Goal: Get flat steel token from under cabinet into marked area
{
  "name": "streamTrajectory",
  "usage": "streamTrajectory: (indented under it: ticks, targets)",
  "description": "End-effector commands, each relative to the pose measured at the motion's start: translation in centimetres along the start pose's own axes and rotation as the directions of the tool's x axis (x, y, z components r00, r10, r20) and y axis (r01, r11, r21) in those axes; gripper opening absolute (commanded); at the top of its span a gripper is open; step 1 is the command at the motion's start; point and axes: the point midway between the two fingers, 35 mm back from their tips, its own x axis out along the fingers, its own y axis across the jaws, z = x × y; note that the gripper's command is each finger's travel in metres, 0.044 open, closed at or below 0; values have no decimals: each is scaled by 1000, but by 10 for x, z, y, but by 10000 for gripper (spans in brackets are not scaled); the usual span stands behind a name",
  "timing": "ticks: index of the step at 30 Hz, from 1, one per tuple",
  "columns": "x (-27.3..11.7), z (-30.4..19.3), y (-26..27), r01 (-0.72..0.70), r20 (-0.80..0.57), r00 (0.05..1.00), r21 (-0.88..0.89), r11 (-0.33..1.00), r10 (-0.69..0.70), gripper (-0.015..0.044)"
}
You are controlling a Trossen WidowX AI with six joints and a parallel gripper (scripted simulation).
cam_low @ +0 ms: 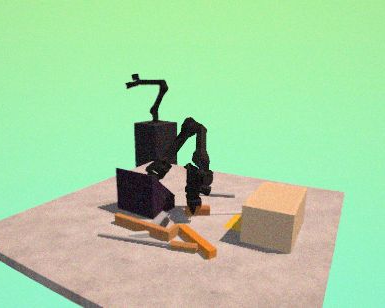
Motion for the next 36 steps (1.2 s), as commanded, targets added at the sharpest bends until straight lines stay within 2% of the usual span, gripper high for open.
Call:
streamTrajectory:
  ticks: [1,36]
  targets:
    - [-1,5,5,3,3,1000,-6,1000,-3,0]
    - [-1,28,39,1,4,1000,-6,1000,-1,0]
